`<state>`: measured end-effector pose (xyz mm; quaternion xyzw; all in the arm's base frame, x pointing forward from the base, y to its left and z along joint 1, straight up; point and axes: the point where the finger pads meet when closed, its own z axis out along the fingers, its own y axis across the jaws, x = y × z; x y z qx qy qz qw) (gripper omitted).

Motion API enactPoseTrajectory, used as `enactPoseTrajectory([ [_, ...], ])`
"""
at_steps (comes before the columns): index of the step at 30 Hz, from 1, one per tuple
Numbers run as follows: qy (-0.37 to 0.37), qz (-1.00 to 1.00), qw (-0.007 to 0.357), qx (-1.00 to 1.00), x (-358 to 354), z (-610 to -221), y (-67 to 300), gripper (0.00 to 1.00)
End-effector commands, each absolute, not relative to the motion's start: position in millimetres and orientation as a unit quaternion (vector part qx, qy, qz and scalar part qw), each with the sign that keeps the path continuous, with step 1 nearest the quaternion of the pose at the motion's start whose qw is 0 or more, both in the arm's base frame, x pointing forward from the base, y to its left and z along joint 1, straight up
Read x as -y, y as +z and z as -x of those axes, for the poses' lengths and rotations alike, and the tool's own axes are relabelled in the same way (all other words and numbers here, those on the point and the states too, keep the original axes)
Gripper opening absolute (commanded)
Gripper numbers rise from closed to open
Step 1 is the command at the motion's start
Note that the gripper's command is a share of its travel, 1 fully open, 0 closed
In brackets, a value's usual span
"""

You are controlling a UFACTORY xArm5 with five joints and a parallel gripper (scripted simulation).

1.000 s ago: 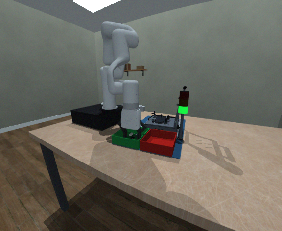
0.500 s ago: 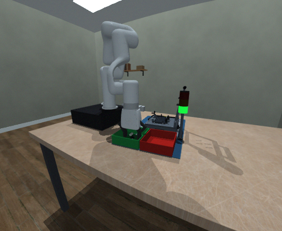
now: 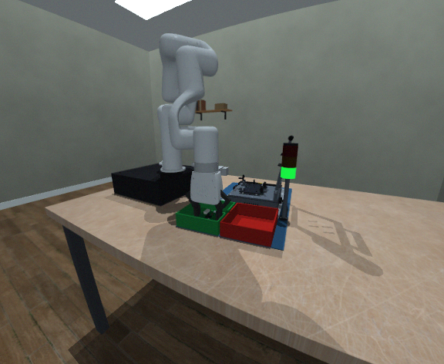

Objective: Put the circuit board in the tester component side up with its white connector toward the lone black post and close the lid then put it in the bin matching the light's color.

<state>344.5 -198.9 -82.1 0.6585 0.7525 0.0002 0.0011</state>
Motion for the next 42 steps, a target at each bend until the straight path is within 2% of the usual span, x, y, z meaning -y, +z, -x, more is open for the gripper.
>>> enactPoseTrajectory([
  [1,0.000,-0.659,0.002,-0.753,199.3,-345.2,-81.8,0.79],
  [10,0.000,-0.659,0.002,-0.753,199.3,-345.2,-81.8,0.79],
  [11,0.000,-0.659,0.002,-0.753,199.3,-345.2,-81.8,1.00],
  [42,0.000,-0.659,0.002,-0.753,199.3,-345.2,-81.8,1.00],
])
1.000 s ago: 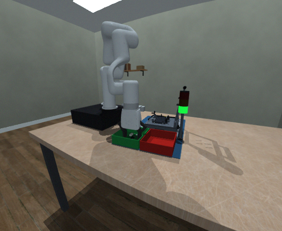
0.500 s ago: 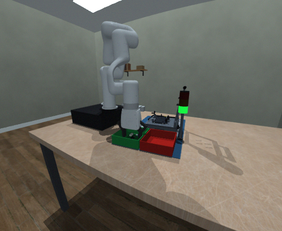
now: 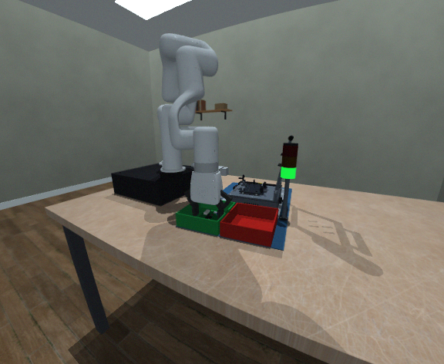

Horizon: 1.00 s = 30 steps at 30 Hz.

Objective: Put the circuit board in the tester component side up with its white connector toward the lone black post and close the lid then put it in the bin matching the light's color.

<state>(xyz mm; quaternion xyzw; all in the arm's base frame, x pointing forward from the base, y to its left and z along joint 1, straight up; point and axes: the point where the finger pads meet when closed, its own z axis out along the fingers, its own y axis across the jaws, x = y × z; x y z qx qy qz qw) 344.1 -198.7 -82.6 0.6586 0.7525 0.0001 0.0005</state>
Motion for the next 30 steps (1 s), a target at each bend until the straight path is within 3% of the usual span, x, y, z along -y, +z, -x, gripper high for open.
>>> enactPoseTrajectory([
  [1,0.000,-0.659,0.002,-0.753,199,-345,-82,1.00],
  [18,0.000,-0.659,0.002,-0.753,199,-345,-72,1.00],
  [30,0.000,-0.659,0.002,-0.753,199,-345,-2,1.00],
])
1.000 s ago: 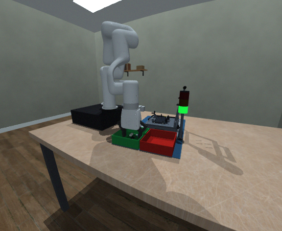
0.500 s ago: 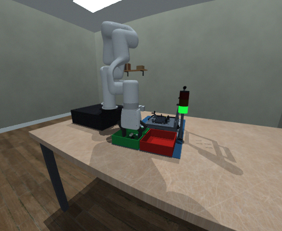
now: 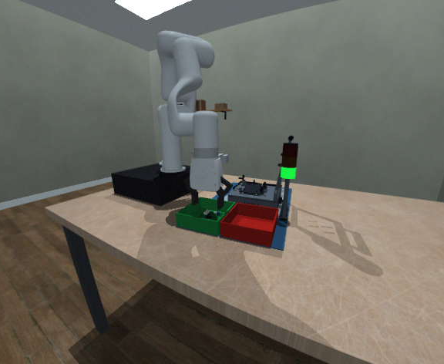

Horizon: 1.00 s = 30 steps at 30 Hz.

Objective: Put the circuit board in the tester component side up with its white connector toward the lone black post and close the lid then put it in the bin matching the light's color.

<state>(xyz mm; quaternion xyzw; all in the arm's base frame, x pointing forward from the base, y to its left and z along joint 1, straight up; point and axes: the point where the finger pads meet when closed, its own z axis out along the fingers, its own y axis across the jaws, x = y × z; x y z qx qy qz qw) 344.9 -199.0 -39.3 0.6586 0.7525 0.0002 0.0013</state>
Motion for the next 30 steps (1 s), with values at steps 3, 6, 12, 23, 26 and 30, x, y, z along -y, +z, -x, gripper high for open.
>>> enactPoseTrajectory([
  [3,0.000,-0.659,0.002,-0.753,199,-345,15,1.00],
  [6,0.000,-0.659,0.002,-0.753,199,-345,22,1.00],
  [12,0.000,-0.659,0.002,-0.753,199,-345,51,1.00],
  [23,0.000,-0.659,0.002,-0.753,199,-345,58,1.00],
  [26,0.000,-0.659,0.002,-0.753,199,-345,58,1.00],
  [30,0.000,-0.659,0.002,-0.753,199,-345,58,1.00],
])
